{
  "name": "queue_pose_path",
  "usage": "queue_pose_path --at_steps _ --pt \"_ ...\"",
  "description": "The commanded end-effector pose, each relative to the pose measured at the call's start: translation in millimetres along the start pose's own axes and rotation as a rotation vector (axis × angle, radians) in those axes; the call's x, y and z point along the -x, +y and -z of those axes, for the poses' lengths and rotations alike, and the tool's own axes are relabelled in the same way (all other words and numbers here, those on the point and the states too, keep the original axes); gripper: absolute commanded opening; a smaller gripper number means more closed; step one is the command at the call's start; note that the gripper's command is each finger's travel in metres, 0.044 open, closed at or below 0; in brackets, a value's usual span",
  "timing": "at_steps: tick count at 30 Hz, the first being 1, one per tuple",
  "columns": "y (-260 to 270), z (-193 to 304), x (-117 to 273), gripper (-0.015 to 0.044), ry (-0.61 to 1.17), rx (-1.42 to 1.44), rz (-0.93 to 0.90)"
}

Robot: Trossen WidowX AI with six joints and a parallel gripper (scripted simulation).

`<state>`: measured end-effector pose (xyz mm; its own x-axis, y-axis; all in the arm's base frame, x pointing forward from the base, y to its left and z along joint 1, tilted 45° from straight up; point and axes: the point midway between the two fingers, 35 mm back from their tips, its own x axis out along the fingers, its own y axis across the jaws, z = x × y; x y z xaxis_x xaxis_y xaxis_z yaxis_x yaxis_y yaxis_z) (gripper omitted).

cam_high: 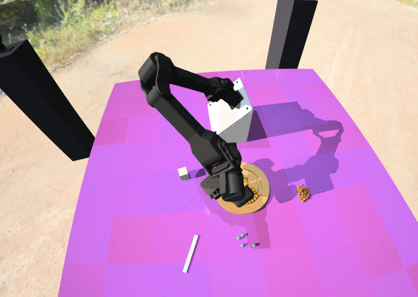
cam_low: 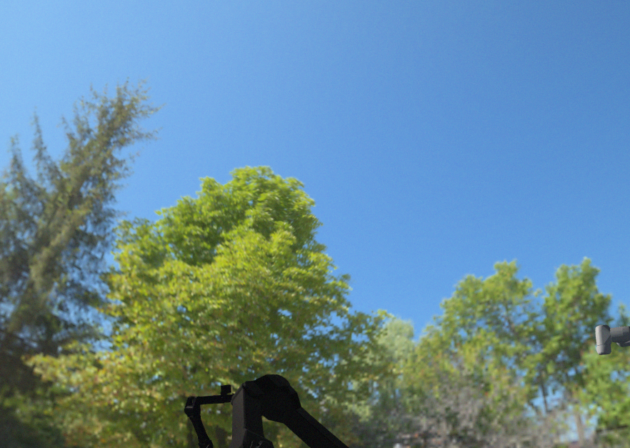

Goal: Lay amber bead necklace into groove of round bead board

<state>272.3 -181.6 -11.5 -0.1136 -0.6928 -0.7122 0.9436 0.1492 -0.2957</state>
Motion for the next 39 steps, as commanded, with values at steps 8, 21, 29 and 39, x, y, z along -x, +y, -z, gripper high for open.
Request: queue_pose_path --at_steps 8,21,29,39 --pt "0.2 -0.2 0.4 0.0 0.0 -0.001 -0.001" --pt "0.2 -0.2 0.4 0.0 0.0 -0.001 -0.001" --pt "0.2 -0.2 0.4 0.0 0.0 -0.001 -0.001" --pt "0.1 -0.1 0.9 0.0 0.0 0.0 0.0"
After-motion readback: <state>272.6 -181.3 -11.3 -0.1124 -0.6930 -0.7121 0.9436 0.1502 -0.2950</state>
